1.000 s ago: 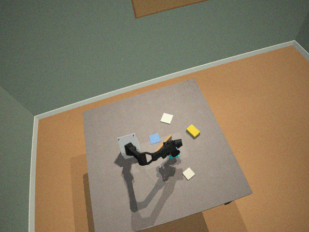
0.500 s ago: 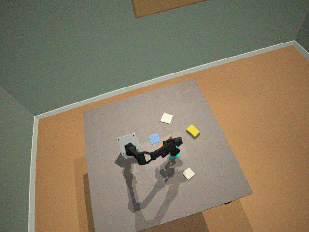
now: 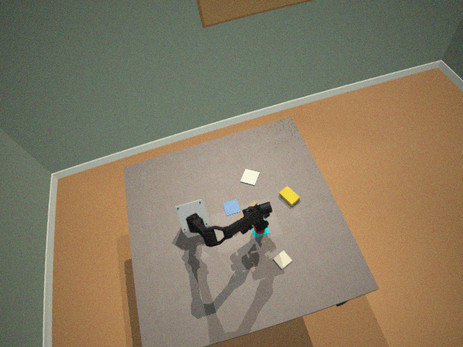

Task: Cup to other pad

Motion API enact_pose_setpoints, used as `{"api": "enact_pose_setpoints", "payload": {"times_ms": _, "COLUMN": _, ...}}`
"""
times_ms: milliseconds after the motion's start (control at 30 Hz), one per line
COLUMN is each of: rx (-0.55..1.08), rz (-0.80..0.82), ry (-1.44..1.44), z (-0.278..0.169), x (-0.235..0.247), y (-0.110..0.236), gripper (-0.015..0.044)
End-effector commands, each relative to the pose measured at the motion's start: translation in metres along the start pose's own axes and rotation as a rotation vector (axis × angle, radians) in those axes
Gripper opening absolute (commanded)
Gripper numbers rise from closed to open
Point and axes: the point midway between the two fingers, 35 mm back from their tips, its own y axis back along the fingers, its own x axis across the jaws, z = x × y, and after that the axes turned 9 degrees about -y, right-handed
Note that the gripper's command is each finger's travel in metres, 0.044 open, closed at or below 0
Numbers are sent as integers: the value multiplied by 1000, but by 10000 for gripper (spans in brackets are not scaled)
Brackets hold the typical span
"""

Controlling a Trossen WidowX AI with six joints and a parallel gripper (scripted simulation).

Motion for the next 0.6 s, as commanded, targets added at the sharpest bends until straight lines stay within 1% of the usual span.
{"api": "enact_pose_setpoints", "payload": {"times_ms": 0, "rx": 0, "rz": -1, "ry": 1, "z": 0, "x": 0, "y": -1, "gripper": 207}}
{"api": "enact_pose_setpoints", "payload": {"times_ms": 200, "rx": 0, "rz": -1, "ry": 1, "z": 0, "x": 0, "y": 0, "gripper": 364}}
{"api": "enact_pose_setpoints", "payload": {"times_ms": 300, "rx": 1, "rz": -1, "ry": 0, "z": 0, "x": 1, "y": 7, "gripper": 440}}
{"api": "enact_pose_setpoints", "payload": {"times_ms": 567, "rx": 0, "rz": 2, "ry": -4, "z": -2, "x": -1, "y": 46, "gripper": 440}}
